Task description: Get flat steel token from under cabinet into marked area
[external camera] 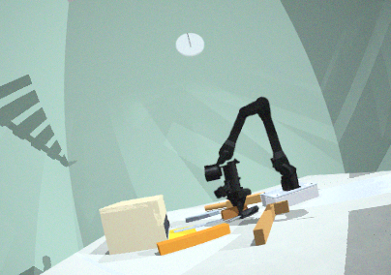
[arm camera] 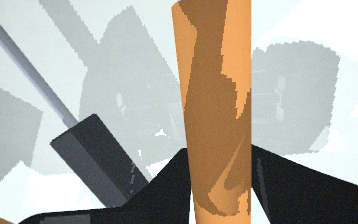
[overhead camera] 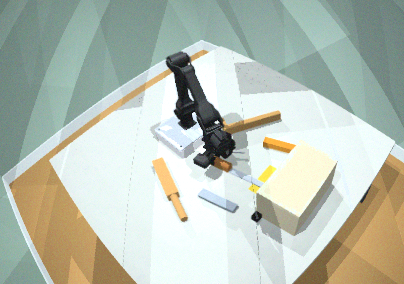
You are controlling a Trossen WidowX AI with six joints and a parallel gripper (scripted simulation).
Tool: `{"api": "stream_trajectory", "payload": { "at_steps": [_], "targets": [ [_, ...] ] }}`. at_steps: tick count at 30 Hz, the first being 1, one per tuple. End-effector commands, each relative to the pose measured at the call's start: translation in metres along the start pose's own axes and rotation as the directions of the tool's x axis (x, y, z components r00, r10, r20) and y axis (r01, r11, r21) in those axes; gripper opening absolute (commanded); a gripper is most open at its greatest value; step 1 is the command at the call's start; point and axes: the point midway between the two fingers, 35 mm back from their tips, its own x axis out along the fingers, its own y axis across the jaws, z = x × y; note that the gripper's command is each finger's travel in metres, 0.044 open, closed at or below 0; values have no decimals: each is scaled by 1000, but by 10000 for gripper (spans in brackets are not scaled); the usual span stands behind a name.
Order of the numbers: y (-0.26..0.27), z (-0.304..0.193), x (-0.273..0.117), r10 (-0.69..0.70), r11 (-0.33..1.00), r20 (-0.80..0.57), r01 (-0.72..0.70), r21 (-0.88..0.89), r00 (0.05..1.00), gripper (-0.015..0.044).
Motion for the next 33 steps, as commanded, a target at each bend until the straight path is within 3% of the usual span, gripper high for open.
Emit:
{"api": "stream_trajectory", "payload": {
  "at_steps": [1, 33],
  "targets": [
    [-4, 0, -1, -2, 1000, 1, 2, -3, 1000, 0],
    [-35, -5, -2, -4, 999, -2, 4, -35, 1000, 0]
  ]
}}
